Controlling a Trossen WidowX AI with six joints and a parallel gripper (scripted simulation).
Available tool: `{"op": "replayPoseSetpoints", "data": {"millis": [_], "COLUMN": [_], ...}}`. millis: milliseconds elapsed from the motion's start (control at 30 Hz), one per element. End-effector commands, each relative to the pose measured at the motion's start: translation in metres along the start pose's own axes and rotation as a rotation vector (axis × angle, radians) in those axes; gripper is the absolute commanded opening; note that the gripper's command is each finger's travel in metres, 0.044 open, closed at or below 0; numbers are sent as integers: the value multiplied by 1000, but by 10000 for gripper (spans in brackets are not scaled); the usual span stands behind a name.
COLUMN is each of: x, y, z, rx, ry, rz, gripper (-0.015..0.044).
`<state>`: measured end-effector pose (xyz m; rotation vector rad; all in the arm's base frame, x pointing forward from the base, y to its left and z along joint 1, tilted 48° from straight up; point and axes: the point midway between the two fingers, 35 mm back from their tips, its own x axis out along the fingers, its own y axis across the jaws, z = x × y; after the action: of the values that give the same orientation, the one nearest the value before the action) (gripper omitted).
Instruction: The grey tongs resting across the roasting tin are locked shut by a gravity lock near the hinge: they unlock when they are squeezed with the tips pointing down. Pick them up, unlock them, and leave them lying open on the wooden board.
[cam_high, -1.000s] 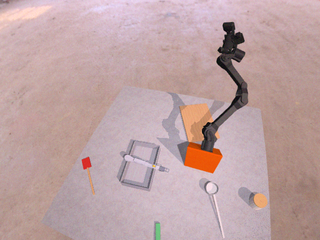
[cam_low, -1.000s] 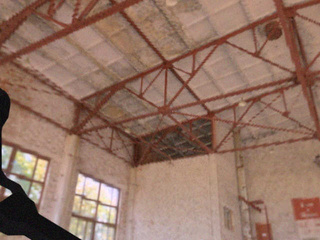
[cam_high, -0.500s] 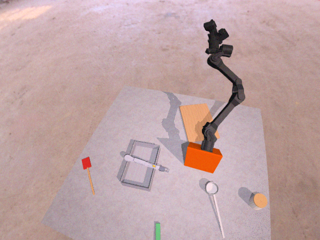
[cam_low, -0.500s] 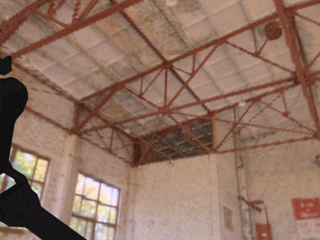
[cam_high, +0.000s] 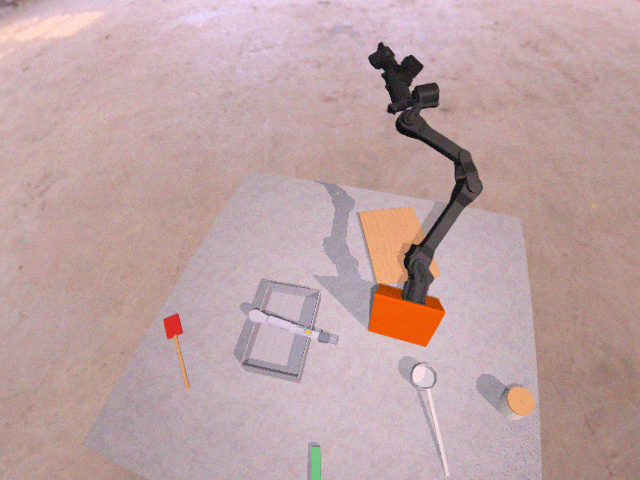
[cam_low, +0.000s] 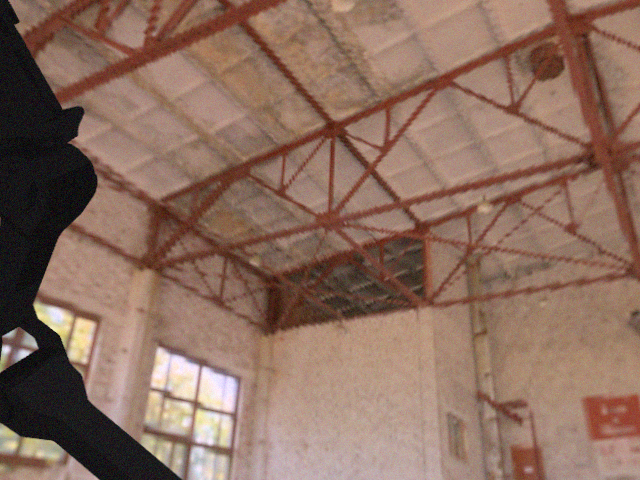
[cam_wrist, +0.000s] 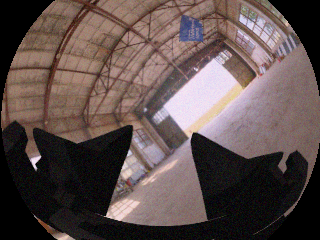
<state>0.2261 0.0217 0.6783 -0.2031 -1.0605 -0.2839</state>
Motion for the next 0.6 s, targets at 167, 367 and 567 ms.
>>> {"op": "replayPoseSetpoints", "data": {"millis": [167,367,567], "x": [-16,-41,-82], "y": [63,96,125], "z": [-116,-190,-264], "rx": [-28,-41,-67], "ry": [285,483,695], "rz": [158,243,326], "gripper": [260,260,260]}}
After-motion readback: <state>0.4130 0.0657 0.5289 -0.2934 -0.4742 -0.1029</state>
